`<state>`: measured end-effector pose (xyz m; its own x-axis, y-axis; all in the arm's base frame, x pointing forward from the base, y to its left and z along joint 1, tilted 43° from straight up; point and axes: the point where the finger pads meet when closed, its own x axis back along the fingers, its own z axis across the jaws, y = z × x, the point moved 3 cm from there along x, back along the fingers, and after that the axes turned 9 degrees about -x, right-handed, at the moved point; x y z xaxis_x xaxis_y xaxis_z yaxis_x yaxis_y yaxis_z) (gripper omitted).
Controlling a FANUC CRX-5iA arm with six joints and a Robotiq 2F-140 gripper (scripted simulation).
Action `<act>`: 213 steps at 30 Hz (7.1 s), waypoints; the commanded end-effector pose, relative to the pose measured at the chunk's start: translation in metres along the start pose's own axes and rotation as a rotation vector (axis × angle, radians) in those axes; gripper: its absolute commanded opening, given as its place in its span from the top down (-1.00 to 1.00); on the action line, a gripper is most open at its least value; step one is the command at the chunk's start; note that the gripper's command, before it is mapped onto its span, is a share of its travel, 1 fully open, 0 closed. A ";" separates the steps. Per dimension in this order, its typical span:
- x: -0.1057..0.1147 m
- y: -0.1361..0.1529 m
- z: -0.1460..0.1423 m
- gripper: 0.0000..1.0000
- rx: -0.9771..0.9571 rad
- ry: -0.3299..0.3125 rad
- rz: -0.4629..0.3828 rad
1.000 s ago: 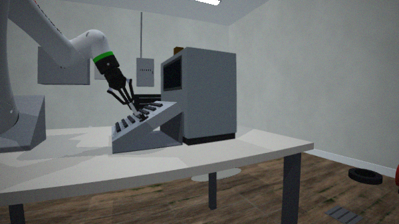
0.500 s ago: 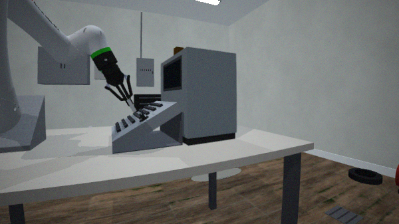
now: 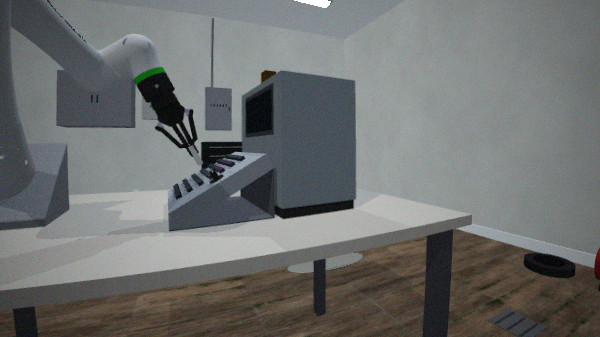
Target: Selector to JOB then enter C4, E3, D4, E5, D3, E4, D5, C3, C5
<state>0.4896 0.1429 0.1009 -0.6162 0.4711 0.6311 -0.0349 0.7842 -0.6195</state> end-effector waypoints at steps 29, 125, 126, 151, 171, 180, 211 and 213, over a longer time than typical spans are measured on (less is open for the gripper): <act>-0.007 -0.067 -0.011 1.00 0.000 -0.001 -0.001; -0.036 -0.067 -0.011 1.00 0.000 -0.001 -0.001; -0.036 -0.067 -0.011 1.00 0.000 -0.001 -0.001; -0.016 -0.067 -0.011 1.00 0.000 -0.001 -0.001; 0.001 -0.067 -0.011 1.00 0.000 -0.001 -0.001; 0.001 -0.067 -0.011 1.00 0.000 -0.001 -0.001; 0.001 -0.067 -0.011 1.00 0.000 -0.001 -0.001; 0.001 -0.067 -0.011 1.00 0.000 -0.001 -0.001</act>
<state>0.5001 0.0949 0.1476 -0.6165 0.4707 0.6312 -0.0353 0.7844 -0.6193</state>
